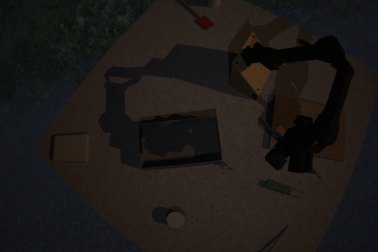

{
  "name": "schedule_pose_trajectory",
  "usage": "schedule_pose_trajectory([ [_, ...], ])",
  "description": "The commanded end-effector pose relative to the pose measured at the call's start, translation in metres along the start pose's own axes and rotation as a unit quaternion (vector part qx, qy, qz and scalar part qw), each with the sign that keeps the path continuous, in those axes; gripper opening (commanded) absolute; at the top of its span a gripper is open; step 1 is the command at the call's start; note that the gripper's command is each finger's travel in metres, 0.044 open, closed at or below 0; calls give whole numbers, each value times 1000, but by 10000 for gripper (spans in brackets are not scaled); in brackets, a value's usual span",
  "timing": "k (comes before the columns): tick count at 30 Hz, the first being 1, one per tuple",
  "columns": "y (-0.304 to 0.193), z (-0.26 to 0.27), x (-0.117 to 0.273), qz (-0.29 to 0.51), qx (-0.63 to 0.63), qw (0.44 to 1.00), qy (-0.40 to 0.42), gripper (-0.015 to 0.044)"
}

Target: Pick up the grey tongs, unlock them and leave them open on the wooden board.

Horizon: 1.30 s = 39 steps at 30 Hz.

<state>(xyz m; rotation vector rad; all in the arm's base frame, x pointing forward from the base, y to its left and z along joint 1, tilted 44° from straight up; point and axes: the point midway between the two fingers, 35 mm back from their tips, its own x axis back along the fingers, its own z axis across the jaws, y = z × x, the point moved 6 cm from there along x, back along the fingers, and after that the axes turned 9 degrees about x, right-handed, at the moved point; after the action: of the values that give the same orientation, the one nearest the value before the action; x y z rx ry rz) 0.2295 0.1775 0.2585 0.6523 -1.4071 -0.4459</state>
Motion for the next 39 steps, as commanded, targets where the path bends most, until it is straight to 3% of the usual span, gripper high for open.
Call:
schedule_pose_trajectory([
  [1,11,15,-1,9,18,1000,-4,-150],
  [39,75,170,1,9,214,977,-18,-150],
])
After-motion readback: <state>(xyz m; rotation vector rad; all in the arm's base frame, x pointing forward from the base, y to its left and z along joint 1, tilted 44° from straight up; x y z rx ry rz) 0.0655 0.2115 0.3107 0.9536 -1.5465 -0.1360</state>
